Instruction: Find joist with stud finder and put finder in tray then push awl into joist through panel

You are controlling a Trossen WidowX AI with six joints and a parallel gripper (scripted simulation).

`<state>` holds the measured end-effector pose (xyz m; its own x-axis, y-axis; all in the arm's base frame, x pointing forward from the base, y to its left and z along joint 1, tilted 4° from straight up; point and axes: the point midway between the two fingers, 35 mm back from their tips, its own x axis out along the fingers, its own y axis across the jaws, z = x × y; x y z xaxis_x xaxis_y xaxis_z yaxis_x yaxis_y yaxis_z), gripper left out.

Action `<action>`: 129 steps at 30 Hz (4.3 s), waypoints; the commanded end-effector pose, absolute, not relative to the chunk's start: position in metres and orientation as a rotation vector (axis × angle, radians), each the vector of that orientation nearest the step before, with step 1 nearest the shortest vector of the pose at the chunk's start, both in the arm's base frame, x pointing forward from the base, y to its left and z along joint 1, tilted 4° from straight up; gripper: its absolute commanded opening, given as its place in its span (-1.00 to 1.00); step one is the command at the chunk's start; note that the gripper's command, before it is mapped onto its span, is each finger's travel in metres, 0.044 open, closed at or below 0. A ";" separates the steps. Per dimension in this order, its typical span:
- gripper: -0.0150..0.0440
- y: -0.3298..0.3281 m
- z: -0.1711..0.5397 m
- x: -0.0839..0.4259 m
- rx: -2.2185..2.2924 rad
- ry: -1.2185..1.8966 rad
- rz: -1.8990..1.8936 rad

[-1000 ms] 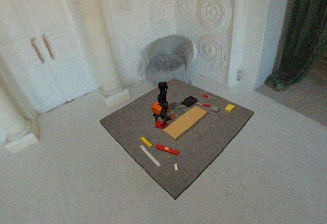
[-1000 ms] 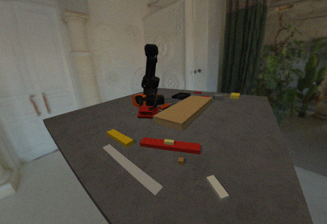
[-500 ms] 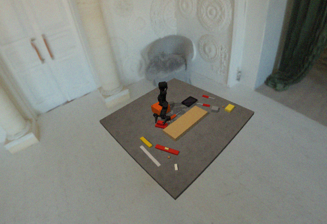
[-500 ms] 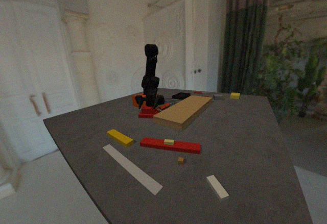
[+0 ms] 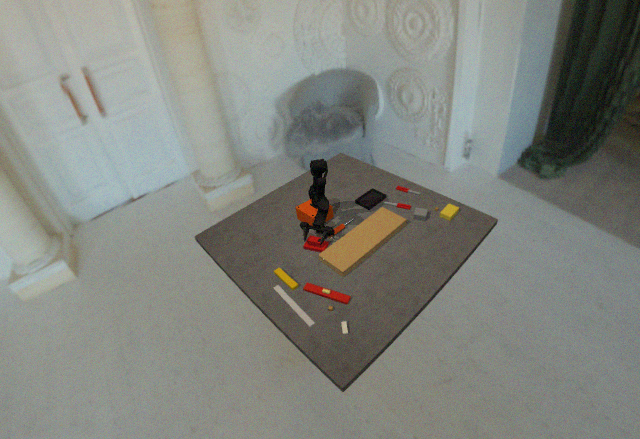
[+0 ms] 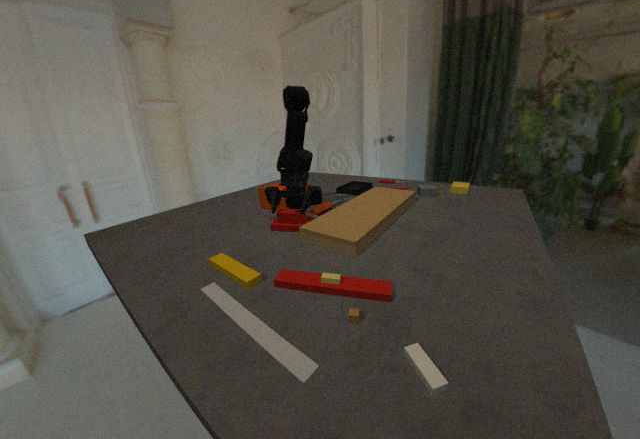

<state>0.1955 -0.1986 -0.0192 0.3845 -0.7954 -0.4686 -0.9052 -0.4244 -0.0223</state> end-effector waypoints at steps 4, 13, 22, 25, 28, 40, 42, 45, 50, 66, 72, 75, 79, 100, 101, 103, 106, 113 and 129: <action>1.00 -0.195 -0.017 0.194 -2.372 1.498 0.582; 1.00 -0.192 -0.014 0.192 -2.375 1.493 0.593; 1.00 -0.188 -0.012 0.190 -2.379 1.488 0.604; 1.00 -0.187 -0.011 0.190 -2.380 1.486 0.608; 1.00 -0.185 -0.010 0.189 -2.381 1.485 0.611; 1.00 -0.180 -0.007 0.186 -2.386 1.478 0.626; 1.00 -0.180 -0.007 0.186 -2.387 1.477 0.627; 1.00 -0.182 -0.002 0.189 -2.387 1.477 0.626; 1.00 -0.186 0.017 0.195 -2.389 1.476 0.621; 1.00 -0.190 0.055 0.195 -2.319 1.454 0.606; 1.00 -0.197 0.030 0.207 -1.740 1.336 0.575; 1.00 -0.199 0.020 0.208 -1.358 1.310 0.543; 1.00 -0.201 0.013 0.203 -0.821 1.293 0.482; 1.00 -0.200 0.014 0.194 -0.239 1.260 0.400; 1.00 -0.199 0.014 0.194 -0.238 1.260 0.399; 1.00 -0.198 0.014 0.194 -0.236 1.261 0.397; 1.00 -0.198 0.013 0.194 -0.236 1.261 0.396; 1.00 -0.198 0.002 0.194 -0.236 1.261 0.396; 1.00 -0.197 -0.024 0.194 -0.236 1.261 0.397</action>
<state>0.1952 -0.1999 -0.0171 0.2508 0.1507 -0.9562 -0.4181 0.9078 0.0335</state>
